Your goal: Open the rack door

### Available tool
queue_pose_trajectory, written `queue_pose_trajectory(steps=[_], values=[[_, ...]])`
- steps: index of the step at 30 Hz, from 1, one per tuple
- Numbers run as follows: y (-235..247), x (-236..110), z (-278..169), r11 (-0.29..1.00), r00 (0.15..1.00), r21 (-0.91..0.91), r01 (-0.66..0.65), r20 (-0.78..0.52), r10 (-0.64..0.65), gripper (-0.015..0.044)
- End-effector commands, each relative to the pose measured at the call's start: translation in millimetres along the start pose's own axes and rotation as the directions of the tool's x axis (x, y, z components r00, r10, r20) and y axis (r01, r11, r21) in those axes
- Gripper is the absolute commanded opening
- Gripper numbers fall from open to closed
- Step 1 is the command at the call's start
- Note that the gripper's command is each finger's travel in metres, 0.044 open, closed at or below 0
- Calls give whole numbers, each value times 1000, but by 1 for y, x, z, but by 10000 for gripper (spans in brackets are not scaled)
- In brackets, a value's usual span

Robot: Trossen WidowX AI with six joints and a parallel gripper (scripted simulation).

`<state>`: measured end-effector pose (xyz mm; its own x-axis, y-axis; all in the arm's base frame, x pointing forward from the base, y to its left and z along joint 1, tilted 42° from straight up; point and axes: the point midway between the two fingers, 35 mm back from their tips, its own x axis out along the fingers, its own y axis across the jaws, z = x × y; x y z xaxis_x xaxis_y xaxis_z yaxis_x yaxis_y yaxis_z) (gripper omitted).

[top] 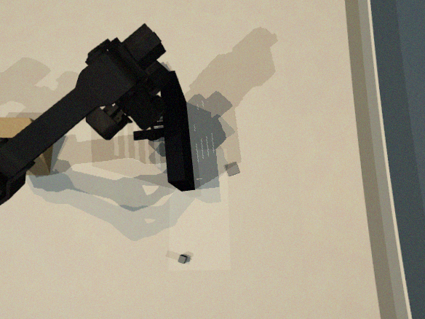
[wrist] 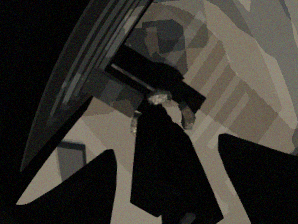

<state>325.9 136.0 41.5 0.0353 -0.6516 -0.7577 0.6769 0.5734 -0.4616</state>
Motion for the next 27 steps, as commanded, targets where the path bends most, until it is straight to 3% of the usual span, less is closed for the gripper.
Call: queue_pose_trajectory(steps=[1, 11, 24, 27], values=[[0, 1, 0, 919, 1000, 395, 4, 1, -4, 281], [-1, 1, 0, 646, 1000, 763, 2, 2, -5, 281], [-1, 1, 0, 640, 1000, 768, 2, 2, -5, 281], [-1, 1, 0, 640, 1000, 768, 2, 2, -5, 202]])
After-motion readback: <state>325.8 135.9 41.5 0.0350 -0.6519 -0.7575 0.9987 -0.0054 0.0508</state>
